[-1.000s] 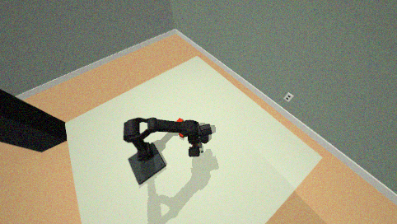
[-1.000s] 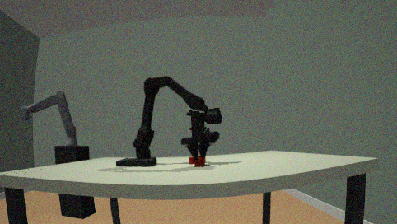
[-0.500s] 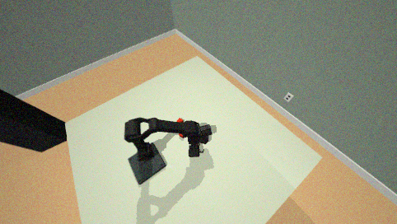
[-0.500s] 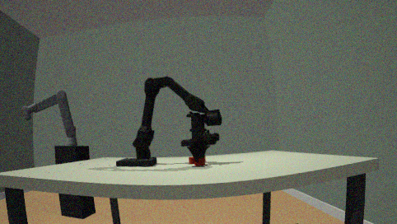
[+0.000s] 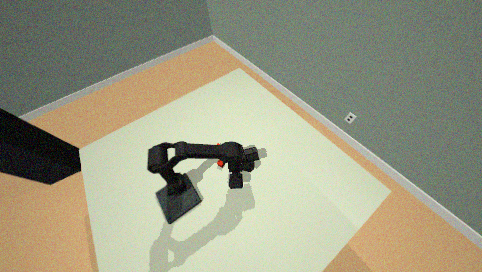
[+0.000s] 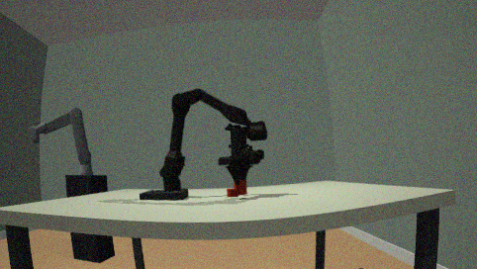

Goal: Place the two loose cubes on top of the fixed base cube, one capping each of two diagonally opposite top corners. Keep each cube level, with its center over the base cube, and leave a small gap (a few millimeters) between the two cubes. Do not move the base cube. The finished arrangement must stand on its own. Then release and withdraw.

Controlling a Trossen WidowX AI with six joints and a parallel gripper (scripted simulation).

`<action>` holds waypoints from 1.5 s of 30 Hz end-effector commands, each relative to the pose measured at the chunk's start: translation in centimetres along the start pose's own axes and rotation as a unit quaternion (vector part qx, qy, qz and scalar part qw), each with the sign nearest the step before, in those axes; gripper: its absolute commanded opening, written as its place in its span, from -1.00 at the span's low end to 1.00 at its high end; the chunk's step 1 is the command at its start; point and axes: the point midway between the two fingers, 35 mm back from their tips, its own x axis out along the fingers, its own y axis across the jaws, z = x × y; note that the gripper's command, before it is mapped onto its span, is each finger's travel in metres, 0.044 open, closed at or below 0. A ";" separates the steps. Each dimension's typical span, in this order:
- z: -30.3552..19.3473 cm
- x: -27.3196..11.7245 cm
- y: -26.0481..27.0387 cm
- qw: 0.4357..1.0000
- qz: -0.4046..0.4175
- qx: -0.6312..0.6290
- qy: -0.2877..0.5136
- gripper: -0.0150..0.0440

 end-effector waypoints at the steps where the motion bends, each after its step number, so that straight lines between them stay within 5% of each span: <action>1: 0.1 -1.6 0.1 1.000 0.002 0.000 -0.004 -0.14; 23: -0.5 -7.1 0.1 1.000 0.002 -0.008 -0.004 -0.14; 45: -2.1 -5.8 6.9 0.965 0.005 -0.263 -0.005 -0.14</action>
